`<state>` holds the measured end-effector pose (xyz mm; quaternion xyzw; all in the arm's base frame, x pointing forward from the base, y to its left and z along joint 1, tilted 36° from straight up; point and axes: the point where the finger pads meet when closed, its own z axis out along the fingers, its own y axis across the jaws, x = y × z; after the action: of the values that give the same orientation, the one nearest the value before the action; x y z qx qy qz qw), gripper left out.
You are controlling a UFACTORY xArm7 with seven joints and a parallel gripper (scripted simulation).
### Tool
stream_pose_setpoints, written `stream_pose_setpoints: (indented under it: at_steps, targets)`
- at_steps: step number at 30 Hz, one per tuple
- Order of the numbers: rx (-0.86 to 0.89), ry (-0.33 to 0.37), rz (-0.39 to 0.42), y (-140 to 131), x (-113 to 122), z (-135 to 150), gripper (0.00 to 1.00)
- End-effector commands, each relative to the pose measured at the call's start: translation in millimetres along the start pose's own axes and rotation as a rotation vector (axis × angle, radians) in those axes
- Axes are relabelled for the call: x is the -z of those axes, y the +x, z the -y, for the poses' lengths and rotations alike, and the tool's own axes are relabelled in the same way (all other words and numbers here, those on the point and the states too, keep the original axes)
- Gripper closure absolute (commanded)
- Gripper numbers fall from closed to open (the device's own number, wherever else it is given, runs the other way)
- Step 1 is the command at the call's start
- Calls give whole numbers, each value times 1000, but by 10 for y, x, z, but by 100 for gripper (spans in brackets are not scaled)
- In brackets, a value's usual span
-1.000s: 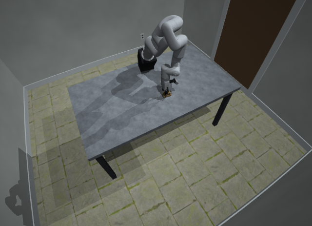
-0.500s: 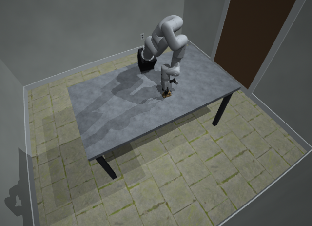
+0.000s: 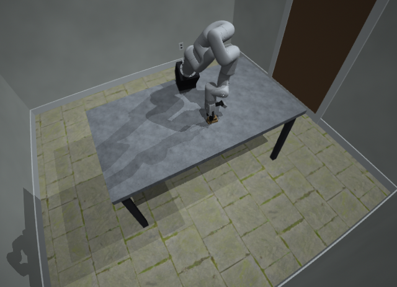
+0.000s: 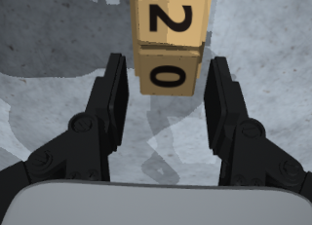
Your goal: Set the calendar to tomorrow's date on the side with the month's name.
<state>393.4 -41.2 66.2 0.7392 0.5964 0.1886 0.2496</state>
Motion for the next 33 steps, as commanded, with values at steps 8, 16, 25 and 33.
stream_pose_setpoints:
  at_steps: [8, 16, 25, 33]
  targets:
    - [0, 0, 2, 0, -164, -5, 51]
    - [0, 0, 2, 0, -195, -4, 51]
    - [0, 0, 2, 0, -195, -4, 51]
    - [0, 0, 2, 0, -195, -4, 51]
